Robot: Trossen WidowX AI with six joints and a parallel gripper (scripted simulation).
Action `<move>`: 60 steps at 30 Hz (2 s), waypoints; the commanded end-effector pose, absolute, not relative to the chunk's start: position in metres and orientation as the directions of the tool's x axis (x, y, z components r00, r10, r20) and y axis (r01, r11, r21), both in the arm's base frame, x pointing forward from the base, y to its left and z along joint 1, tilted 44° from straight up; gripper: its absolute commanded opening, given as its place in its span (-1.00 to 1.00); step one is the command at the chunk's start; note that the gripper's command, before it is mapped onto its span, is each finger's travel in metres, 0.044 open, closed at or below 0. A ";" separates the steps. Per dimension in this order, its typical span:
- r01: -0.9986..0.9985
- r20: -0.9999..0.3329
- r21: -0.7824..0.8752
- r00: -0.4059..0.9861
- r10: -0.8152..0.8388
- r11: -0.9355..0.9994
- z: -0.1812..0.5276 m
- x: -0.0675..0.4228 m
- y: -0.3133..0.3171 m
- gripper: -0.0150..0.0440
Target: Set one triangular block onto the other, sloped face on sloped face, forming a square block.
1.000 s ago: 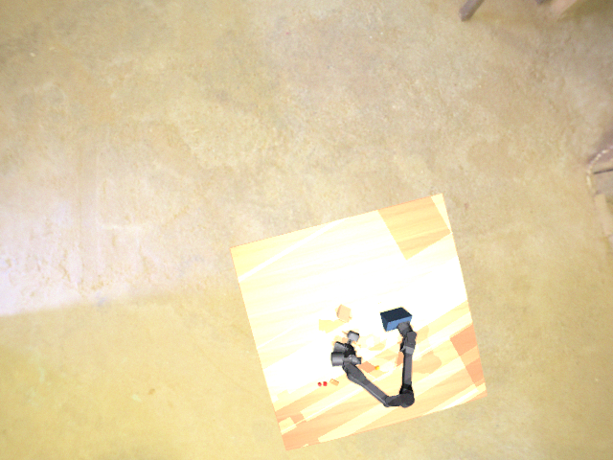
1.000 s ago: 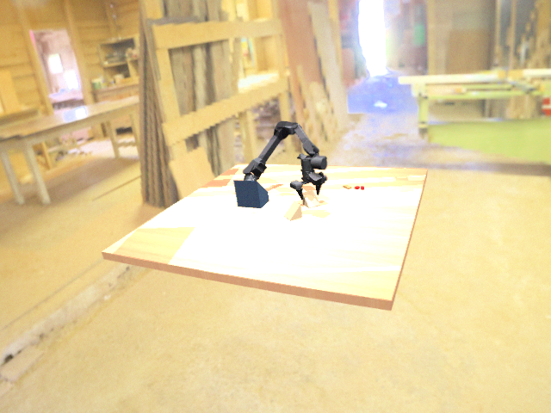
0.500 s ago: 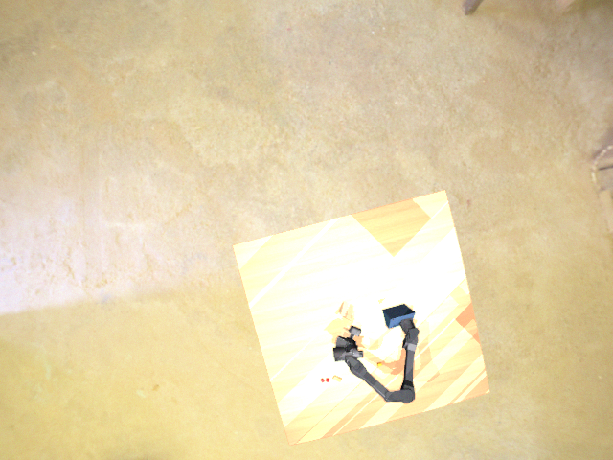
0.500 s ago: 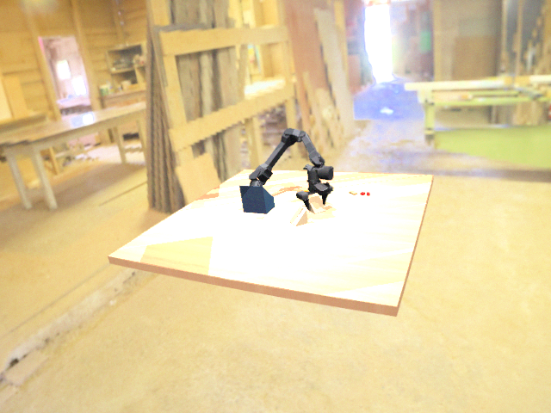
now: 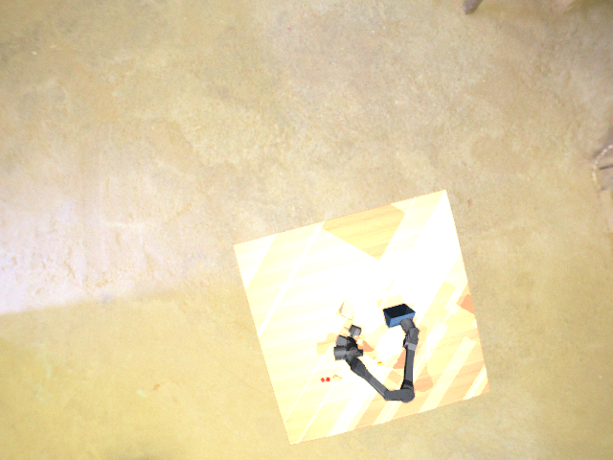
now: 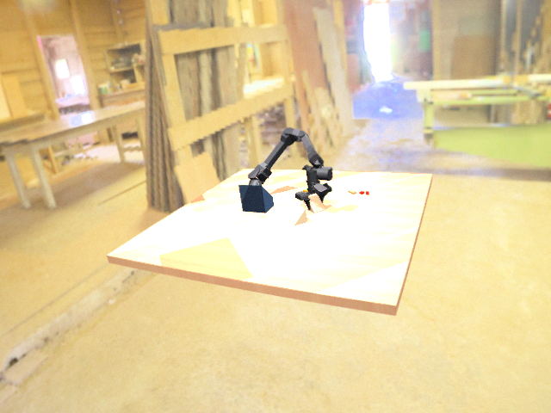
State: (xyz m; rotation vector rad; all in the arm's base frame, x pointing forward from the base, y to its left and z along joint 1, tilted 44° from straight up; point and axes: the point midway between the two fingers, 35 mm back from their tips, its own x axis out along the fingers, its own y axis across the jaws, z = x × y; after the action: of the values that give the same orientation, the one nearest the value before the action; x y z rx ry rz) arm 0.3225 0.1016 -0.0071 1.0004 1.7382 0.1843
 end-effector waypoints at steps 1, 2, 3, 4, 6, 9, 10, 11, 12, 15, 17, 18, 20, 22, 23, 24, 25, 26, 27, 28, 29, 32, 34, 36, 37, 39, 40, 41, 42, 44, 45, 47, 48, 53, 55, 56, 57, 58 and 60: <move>0.533 -0.715 0.559 -0.078 0.694 0.635 -0.008 0.322 0.102 0.29; 0.533 -0.715 0.559 -0.078 0.694 0.635 -0.008 0.322 0.102 0.20; 0.533 -0.715 0.559 -0.078 0.694 0.635 -0.008 0.322 0.102 0.11; 0.533 -0.715 0.559 -0.078 0.694 0.635 -0.007 0.322 0.101 0.02; 0.533 -0.716 0.559 -0.078 0.694 0.636 -0.004 0.323 0.098 -0.16; 0.531 -0.716 0.560 -0.077 0.694 0.636 0.006 0.324 0.089 -0.43; 0.531 -0.716 0.560 -0.077 0.694 0.636 0.009 0.325 0.085 -0.49; 0.530 -0.716 0.560 -0.076 0.694 0.636 0.012 0.325 0.083 -0.49; 0.530 -0.716 0.561 -0.076 0.694 0.636 0.014 0.325 0.081 -0.49; 0.530 -0.716 0.561 -0.076 0.694 0.636 0.014 0.325 0.081 -0.49; 0.530 -0.716 0.561 -0.076 0.694 0.636 0.014 0.325 0.081 -0.49; 0.530 -0.716 0.561 -0.076 0.694 0.636 0.014 0.325 0.081 -0.49; 0.522 -0.714 0.566 -0.077 0.696 0.639 0.013 0.325 0.081 -0.49; 0.513 -0.713 0.571 -0.078 0.697 0.641 0.012 0.324 0.082 -0.49; 0.513 -0.713 0.571 -0.078 0.697 0.641 0.012 0.324 0.082 -0.49; 0.509 -0.713 0.573 -0.078 0.697 0.643 0.012 0.324 0.082 -0.49; 0.501 -0.713 0.577 -0.078 0.697 0.646 0.012 0.324 0.082 -0.49; 0.489 -0.713 0.582 -0.078 0.697 0.650 0.012 0.324 0.082 -0.49; 0.472 -0.713 0.590 -0.078 0.697 0.656 0.012 0.324 0.082 -0.49; 0.454 -0.713 0.597 -0.078 0.697 0.661 0.012 0.324 0.082 -0.49; 0.434 -0.713 0.605 -0.078 0.697 0.667 0.012 0.324 0.082 -0.49; 0.369 -0.713 0.629 -0.078 0.697 0.684 0.012 0.325 0.082 -0.49; 0.307 -0.713 0.648 -0.079 0.697 0.697 0.012 0.325 0.082 -0.49; 0.246 -0.713 0.664 -0.079 0.697 0.706 0.012 0.325 0.082 -0.49; 0.230 -0.713 0.667 -0.079 0.697 0.708 0.012 0.325 0.082 -0.49; 0.193 -0.713 0.675 -0.079 0.697 0.712 0.012 0.325 0.082 -0.49; 0.171 -0.713 0.679 -0.079 0.697 0.714 0.012 0.325 0.082 -0.49; 0.146 -0.713 0.683 -0.079 0.697 0.715 0.012 0.325 0.082 -0.49; 0.118 -0.713 0.687 -0.080 0.697 0.717 0.012 0.325 0.082 -0.49; 0.064 -0.713 0.694 -0.080 0.697 0.717 0.012 0.325 0.082 -0.49; 0.039 -0.713 0.696 -0.080 0.697 0.717 0.012 0.325 0.082 -0.49; -0.022 -0.713 0.700 -0.080 0.697 0.714 0.012 0.325 0.082 -0.49; -0.056 -0.713 0.701 -0.080 0.697 0.711 0.012 0.325 0.082 -0.49; -0.170 -0.713 0.698 -0.081 0.696 0.695 0.012 0.325 0.082 -0.49; -0.217 -0.713 0.694 -0.081 0.696 0.686 0.012 0.325 0.082 -0.49; -0.244 -0.713 0.691 -0.081 0.696 0.680 0.012 0.325 0.082 -0.49; -0.273 -0.713 0.688 -0.081 0.696 0.673 0.012 0.325 0.082 -0.49; -0.297 -0.713 0.684 -0.081 0.696 0.666 0.012 0.325 0.082 -0.49; -0.348 -0.714 0.675 -0.081 0.696 0.651 0.012 0.325 0.082 -0.49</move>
State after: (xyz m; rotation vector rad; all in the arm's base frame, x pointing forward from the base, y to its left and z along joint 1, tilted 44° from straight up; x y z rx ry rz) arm 0.3250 0.0825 0.0123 0.3795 1.4400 0.8336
